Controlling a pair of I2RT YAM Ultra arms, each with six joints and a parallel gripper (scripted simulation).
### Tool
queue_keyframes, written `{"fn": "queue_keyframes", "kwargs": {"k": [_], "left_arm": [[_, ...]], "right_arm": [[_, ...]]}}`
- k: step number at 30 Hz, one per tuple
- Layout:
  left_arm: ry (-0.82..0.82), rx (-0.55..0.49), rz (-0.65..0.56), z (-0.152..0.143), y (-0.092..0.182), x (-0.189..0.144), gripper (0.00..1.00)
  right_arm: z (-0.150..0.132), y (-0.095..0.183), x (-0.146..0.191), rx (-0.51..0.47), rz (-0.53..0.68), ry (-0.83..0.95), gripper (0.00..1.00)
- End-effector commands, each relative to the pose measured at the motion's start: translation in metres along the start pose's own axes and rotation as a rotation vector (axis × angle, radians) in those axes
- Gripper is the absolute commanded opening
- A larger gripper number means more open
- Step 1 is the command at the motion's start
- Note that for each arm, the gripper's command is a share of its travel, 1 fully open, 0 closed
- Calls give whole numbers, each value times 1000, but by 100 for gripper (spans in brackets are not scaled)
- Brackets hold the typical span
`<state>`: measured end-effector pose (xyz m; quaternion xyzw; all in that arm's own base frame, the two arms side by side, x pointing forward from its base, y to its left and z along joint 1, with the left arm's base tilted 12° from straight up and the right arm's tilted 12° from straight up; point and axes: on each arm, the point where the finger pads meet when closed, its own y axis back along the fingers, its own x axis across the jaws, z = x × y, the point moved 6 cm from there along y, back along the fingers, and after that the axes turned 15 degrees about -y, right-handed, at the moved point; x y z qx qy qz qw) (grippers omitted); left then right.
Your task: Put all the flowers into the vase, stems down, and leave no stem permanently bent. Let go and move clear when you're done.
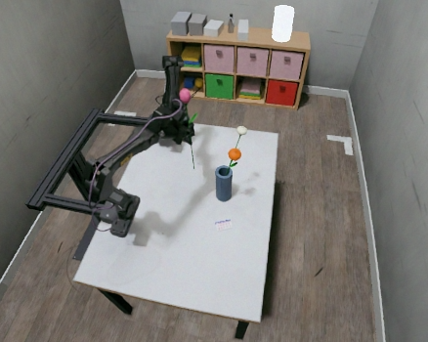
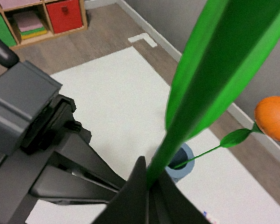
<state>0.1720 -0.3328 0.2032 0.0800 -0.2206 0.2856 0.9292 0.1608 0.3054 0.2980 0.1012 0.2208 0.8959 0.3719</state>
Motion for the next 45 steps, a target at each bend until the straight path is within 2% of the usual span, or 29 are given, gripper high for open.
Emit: {"fn": "queue_keyframes", "kwargs": {"k": [1, 11, 16, 18, 28, 35, 36, 37, 45], "left_arm": [[15, -36, 8, 9, 3, 6, 0], [17, -40, 18, 11, 3, 9, 0], [17, -40, 19, 11, 3, 8, 10], [17, -40, 19, 11, 3, 8, 10], [16, -41, 13, 12, 4, 6, 30], [12, -20, 1, 5, 8, 2, 30], [15, -36, 7, 12, 8, 4, 30], [11, -18, -7, 4, 13, -2, 30], [10, -14, -5, 4, 44, 0, 30]], "right_arm": [[7, 9, 2, -36, 27, -16, 0], [2, 10, 2, -27, 29, -12, 0], [4, 10, 3, -26, 28, -11, 0], [4, 10, 3, -26, 28, -11, 0], [5, 10, 3, -36, 30, -15, 0], [5, 10, 3, -36, 30, -15, 0], [5, 10, 3, -36, 30, -15, 0], [5, 10, 3, -36, 30, -15, 0], [5, 10, 3, -36, 30, -15, 0]]}}
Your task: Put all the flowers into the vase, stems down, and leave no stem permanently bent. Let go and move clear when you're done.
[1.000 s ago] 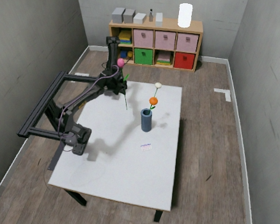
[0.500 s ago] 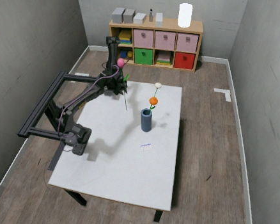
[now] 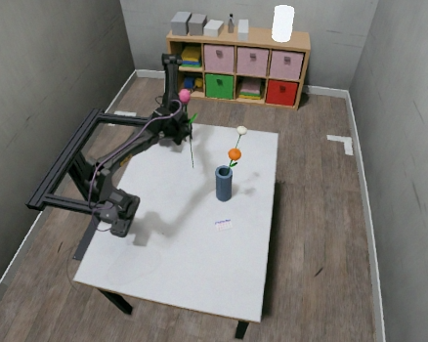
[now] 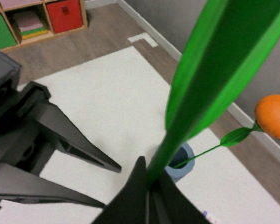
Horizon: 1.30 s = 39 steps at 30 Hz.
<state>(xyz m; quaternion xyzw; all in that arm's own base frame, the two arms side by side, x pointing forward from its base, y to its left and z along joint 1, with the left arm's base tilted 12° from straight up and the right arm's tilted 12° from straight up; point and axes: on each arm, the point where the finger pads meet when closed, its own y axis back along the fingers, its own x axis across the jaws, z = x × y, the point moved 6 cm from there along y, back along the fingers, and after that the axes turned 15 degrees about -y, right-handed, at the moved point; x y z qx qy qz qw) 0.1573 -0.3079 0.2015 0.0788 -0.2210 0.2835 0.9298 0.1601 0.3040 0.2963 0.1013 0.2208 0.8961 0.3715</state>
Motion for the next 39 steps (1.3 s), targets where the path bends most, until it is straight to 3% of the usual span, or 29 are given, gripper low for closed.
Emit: {"fn": "queue_keyframes", "kwargs": {"k": [1, 17, 27, 39], "left_arm": [[9, -11, -2, 6, 20, -1, 30], [10, -19, 3, 4, 79, -1, 30], [1, 10, -2, -4, 75, -3, 30], [15, -35, 8, 11, 71, 3, 30]], "right_arm": [[8, 10, 3, -36, 29, -15, 0], [8, 10, 3, -36, 29, -15, 0], [8, 10, 3, -36, 29, -15, 0], [9, 11, 4, -43, 31, -17, 0]]}}
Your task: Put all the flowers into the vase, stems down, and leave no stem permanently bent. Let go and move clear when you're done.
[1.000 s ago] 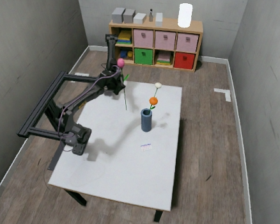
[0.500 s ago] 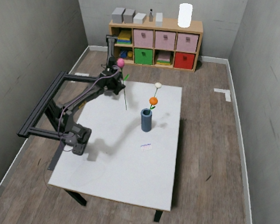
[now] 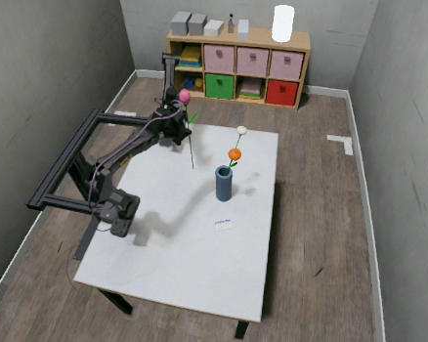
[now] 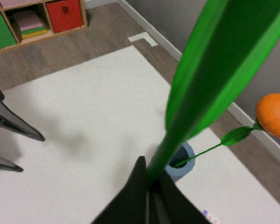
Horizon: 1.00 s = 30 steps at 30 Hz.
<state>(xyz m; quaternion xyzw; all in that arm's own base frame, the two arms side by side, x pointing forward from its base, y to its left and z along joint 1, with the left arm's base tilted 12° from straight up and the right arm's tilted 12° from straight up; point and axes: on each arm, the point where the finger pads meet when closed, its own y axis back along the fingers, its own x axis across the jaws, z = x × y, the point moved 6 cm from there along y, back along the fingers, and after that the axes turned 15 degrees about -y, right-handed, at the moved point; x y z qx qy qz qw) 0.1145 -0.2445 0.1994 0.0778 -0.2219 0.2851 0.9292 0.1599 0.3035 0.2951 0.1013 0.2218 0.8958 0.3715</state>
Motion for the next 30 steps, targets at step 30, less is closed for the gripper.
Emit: {"fn": "queue_keyframes", "kwargs": {"k": [30], "left_arm": [[41, -38, -36, 70, -29, 20, 30]], "right_arm": [[5, 7, -4, -48, 17, -18, 0]]}}
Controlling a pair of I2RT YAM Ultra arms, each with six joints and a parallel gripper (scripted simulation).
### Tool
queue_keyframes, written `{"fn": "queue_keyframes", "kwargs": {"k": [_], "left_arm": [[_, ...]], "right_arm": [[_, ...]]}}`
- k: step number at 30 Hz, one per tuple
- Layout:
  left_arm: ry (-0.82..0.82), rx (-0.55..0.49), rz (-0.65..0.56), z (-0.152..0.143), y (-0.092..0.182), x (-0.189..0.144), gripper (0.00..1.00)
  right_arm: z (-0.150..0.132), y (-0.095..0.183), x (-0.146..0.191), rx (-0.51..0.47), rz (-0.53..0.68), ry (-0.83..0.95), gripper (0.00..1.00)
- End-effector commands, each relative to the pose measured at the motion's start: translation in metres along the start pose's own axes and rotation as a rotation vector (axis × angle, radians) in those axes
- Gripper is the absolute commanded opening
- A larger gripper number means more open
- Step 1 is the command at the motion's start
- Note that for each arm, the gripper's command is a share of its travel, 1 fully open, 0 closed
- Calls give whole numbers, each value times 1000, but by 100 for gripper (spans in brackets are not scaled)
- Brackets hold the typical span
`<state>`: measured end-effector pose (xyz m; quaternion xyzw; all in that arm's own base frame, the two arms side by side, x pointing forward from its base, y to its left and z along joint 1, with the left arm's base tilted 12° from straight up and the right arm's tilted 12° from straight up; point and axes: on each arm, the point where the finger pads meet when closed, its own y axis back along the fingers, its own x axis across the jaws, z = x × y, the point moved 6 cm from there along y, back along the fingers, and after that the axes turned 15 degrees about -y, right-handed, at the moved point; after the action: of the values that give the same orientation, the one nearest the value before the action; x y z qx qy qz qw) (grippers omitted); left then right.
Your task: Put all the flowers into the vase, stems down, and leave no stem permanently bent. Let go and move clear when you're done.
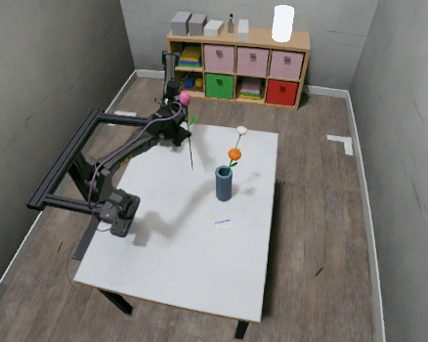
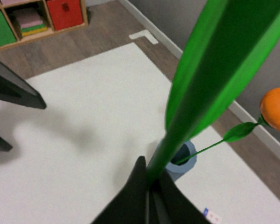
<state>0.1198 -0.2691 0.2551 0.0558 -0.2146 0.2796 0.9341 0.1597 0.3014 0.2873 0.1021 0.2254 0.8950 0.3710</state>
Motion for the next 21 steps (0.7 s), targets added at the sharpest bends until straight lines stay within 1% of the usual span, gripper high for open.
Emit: {"fn": "queue_keyframes", "kwargs": {"k": [1, 4, 6, 7, 10, 17, 21], "left_arm": [[16, 3, -35, 21, -9, 4, 30], [21, 5, -46, 35, -14, 8, 30], [21, 5, -46, 35, -14, 8, 30], [28, -10, -44, 45, -13, 12, 30], [34, -7, -57, 61, -17, 17, 30], [52, -8, -89, 106, -20, 35, 30], [66, -18, -104, 136, -15, 48, 30]], "right_arm": [[12, 10, -2, -57, 15, -18, 0], [11, 10, -1, -56, 23, -17, 0], [11, 10, -1, -56, 23, -17, 0], [15, 11, -1, -66, 23, -22, 0], [6, 7, -3, -47, 17, -14, 0], [9, 7, -3, -56, 18, -18, 0], [9, 8, -2, -57, 24, -17, 0]]}}
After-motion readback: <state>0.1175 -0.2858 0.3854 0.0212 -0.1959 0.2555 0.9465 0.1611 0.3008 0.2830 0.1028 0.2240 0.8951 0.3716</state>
